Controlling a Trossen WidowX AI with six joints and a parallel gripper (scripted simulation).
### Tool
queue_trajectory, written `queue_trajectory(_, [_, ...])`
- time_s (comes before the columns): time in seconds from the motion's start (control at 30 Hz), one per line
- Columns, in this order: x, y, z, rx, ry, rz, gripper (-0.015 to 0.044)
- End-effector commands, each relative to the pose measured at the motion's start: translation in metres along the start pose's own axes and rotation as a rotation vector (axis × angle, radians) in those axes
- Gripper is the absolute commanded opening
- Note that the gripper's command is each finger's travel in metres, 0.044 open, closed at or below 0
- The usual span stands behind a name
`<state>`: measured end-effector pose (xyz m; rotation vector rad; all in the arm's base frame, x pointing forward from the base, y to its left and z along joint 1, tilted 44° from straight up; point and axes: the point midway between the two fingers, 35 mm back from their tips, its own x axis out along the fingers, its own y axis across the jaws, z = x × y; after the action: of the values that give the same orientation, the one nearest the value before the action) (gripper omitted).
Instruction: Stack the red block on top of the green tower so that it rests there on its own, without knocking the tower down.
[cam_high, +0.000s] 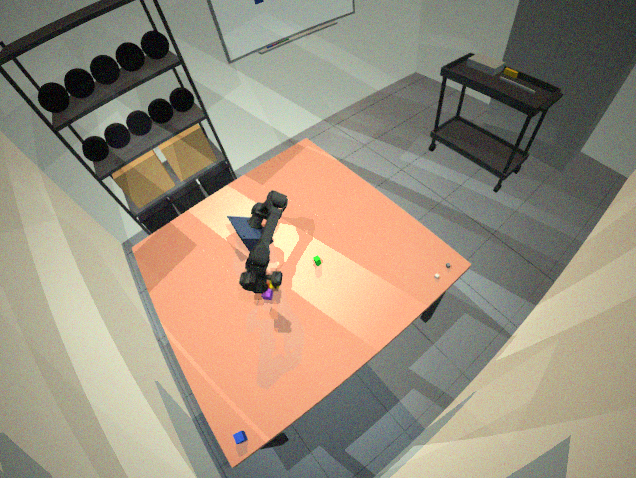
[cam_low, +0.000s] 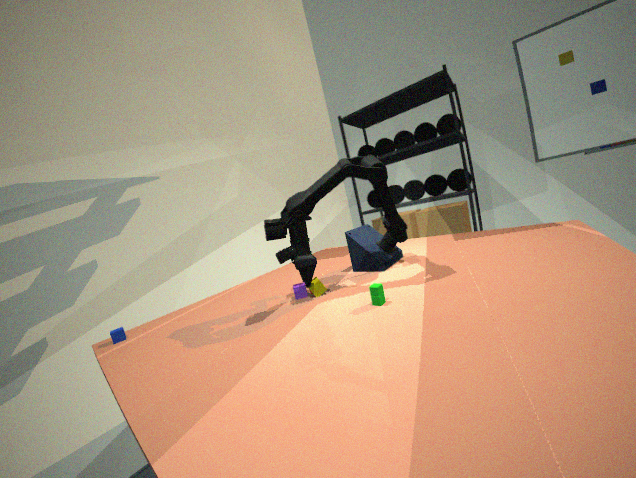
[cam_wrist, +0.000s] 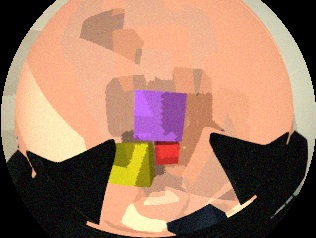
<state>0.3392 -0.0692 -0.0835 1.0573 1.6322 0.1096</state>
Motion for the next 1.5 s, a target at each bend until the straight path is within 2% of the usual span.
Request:
queue_trajectory(0.0, [0.0210, -0.0005, -0.0166, 0.007, 0.073, -0.024, 0.0440])
queue_trajectory(1.27, [0.0213, -0.0005, -0.0166, 0.007, 0.073, -0.024, 0.0440])
queue_trajectory(1.47, [0.0213, -0.0005, -0.0166, 0.007, 0.073, -0.024, 0.0282])
